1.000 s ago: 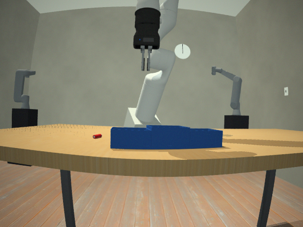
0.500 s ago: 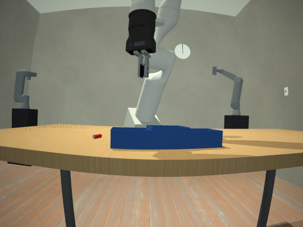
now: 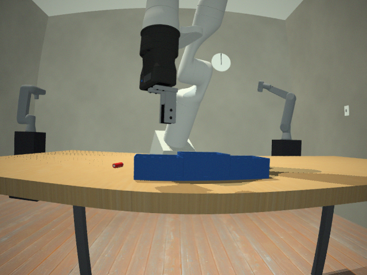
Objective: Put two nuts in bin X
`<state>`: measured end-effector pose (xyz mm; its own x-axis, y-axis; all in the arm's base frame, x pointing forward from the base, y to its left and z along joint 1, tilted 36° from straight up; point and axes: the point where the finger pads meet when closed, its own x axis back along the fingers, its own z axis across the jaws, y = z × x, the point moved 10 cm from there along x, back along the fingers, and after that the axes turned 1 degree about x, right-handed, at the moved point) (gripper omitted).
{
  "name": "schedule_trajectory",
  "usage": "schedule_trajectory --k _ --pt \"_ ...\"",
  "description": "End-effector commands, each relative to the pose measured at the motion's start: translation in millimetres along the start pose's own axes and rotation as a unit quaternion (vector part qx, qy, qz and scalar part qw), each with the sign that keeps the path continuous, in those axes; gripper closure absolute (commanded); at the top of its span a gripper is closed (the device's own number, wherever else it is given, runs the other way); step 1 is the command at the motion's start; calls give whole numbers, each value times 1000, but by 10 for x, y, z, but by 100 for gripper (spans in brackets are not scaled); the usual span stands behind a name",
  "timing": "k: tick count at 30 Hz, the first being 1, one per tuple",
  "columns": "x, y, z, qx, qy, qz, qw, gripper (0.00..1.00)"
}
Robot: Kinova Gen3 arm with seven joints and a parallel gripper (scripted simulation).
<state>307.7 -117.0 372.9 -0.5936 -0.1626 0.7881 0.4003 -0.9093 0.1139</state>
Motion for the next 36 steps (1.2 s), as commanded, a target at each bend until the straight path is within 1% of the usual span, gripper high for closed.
schedule_trajectory --k 1,5,6,8,10,13,16,19,23,25,26,27,30,36 --pt "-227 131 52 -76 -16 7 997 69" --pt "-227 132 49 -171 -15 5 985 69" --pt "-235 113 24 -192 -21 6 981 69" --pt "-235 113 24 -192 -21 6 981 69" --pt "-247 105 24 -244 -23 4 969 69" --pt "-234 115 34 -313 -19 0 950 69" --pt "-237 109 37 -376 -19 0 926 69" --pt "-238 109 37 -437 -18 0 899 69" --pt "-238 111 35 -515 -18 0 857 69" --pt "-238 111 35 -515 -18 0 857 69" --pt "-239 108 40 -559 -19 -4 829 69" --pt "-238 109 38 -572 -19 -3 820 69" --pt "-238 112 35 -622 -18 -3 783 69" --pt "-238 117 30 -714 -17 -1 700 69"
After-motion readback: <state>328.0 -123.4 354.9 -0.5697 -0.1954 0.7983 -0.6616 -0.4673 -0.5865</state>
